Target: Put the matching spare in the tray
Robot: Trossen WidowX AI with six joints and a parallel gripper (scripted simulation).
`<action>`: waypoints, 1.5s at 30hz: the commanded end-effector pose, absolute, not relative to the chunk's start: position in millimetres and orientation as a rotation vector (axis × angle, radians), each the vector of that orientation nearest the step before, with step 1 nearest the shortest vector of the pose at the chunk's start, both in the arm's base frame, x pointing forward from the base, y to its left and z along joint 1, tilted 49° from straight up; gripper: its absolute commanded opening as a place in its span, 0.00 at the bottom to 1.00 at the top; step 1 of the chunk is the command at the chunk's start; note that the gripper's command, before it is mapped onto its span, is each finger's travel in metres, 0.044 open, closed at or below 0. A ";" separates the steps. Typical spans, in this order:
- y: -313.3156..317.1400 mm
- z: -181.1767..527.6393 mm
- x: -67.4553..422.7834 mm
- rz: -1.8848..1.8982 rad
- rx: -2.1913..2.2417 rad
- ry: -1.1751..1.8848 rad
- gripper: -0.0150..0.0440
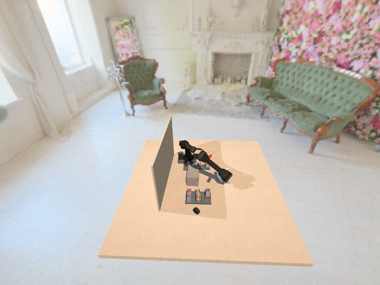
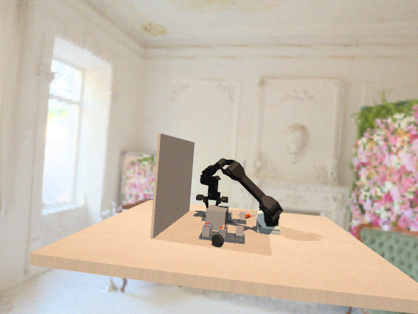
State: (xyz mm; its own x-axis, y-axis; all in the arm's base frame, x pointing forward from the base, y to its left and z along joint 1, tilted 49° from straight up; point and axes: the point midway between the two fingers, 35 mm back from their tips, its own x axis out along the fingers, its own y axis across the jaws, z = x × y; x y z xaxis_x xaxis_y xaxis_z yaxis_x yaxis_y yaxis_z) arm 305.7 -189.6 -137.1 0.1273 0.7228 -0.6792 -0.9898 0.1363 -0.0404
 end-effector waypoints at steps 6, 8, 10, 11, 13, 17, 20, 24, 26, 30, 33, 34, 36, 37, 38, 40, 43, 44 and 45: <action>-182.3 -142.2 304.9 1.345 -0.552 0.583 0.25; -181.1 -143.1 304.9 1.345 -0.552 0.583 0.25; -179.9 -144.0 304.9 1.345 -0.552 0.583 0.25; -179.3 -144.5 304.9 1.345 -0.552 0.583 0.25; -178.4 -145.1 305.0 1.345 -0.552 0.583 0.25; -181.3 -143.5 306.1 1.347 -0.564 0.583 0.39; -181.3 -143.5 306.1 1.347 -0.564 0.583 0.52; -181.3 -143.5 306.1 1.347 -0.564 0.583 0.70; -181.3 -143.5 306.1 1.347 -0.564 0.583 0.79; -181.3 -143.5 306.1 1.347 -0.564 0.583 0.97; -188.3 -138.4 306.1 1.347 -0.563 0.584 1.00; -197.0 -131.8 305.8 1.346 -0.563 0.585 1.00; -217.7 -114.4 303.5 1.345 -0.561 0.587 1.00; -227.6 -105.2 301.5 1.345 -0.559 0.588 1.00; -237.2 -95.7 298.9 1.345 -0.558 0.588 1.00; -253.5 -77.7 292.9 1.345 -0.554 0.587 1.00; -259.0 -71.1 290.4 1.345 -0.553 0.587 1.00; -259.0 -71.1 290.4 1.345 -0.553 0.587 1.00; -259.0 -71.1 290.4 1.345 -0.553 0.587 1.00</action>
State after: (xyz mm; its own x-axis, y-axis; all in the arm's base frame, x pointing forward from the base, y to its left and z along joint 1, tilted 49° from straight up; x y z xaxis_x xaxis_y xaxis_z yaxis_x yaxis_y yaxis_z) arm 291.8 -257.5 -77.2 0.1458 0.7183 -0.6803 -0.9860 0.1618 -0.0404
